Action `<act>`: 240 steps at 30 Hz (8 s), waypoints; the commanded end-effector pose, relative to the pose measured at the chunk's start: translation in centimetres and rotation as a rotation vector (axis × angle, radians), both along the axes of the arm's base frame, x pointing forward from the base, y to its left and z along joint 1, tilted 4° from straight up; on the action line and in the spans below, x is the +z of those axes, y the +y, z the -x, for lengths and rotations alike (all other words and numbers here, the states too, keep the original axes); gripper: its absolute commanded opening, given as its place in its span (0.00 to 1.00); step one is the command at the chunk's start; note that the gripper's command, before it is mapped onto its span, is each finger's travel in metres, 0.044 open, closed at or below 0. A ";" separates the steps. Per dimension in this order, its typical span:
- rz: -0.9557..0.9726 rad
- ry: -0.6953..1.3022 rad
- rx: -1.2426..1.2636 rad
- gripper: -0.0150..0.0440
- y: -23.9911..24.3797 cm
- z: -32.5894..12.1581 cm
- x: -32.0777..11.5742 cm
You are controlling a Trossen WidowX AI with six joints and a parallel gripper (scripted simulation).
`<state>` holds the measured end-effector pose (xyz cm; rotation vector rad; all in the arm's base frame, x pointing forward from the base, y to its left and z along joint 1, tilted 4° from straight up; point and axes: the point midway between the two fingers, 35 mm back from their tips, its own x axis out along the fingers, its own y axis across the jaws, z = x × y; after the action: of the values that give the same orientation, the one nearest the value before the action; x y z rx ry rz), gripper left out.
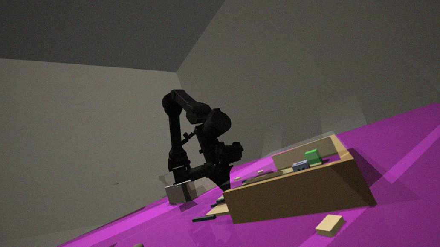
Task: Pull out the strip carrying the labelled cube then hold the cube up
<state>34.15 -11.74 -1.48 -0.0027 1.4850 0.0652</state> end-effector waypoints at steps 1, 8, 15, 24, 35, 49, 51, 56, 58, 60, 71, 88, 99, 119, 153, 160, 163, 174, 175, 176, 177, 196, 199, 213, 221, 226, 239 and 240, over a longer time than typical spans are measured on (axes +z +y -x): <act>-0.001 0.017 0.000 0.25 -0.1 1.1 -0.4; -0.001 0.018 0.000 0.25 -0.1 2.2 -0.5; -0.001 0.019 0.000 0.25 -0.2 3.3 -0.7; -0.001 0.020 0.000 0.25 -0.3 4.6 -0.8; -0.001 0.021 0.000 0.25 -0.4 6.2 -1.0; 0.000 0.023 0.000 0.25 -0.5 8.4 -1.1; 0.000 0.023 0.000 0.25 -0.5 8.7 -1.2; 0.000 0.024 0.000 0.25 -0.6 9.5 -1.2; 0.000 0.024 0.000 0.25 -0.6 9.8 -1.2; 0.000 0.024 0.000 0.25 -0.6 10.1 -1.3; 0.000 0.026 0.000 0.25 -0.7 11.8 -1.4; 0.000 0.028 0.000 0.25 -0.9 14.3 -1.6; 0.000 0.029 0.000 0.25 -1.0 16.0 -1.7; 0.000 0.029 0.000 0.25 -1.0 16.1 -1.7; 0.005 0.021 0.064 0.88 -1.4 10.0 3.4; 0.005 0.019 0.064 1.00 -1.4 7.5 3.8; 0.005 0.018 0.064 1.00 -1.4 6.4 4.0; 0.005 0.015 0.064 1.00 -1.3 2.5 4.7; 0.005 0.015 0.064 1.00 -1.3 2.2 4.8; 0.005 0.014 0.064 1.00 -1.3 1.8 4.8; 0.005 0.014 0.064 1.00 -1.3 1.5 4.9; 0.005 0.009 0.064 1.00 -1.2 -5.2 6.4; 0.005 0.008 0.064 1.00 -1.3 -6.0 6.6; 0.005 0.008 0.064 0.68 -1.2 -6.3 4.8; 0.005 0.008 0.064 0.68 -1.1 -6.4 3.5; 0.005 0.008 0.064 0.68 -1.1 -6.4 2.7; 0.000 0.008 0.069 0.63 -0.9 -6.5 1.4; 0.000 0.008 0.069 0.59 -0.9 -6.5 1.4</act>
<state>40.59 -12.65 -0.16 -0.0532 1.4934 0.1211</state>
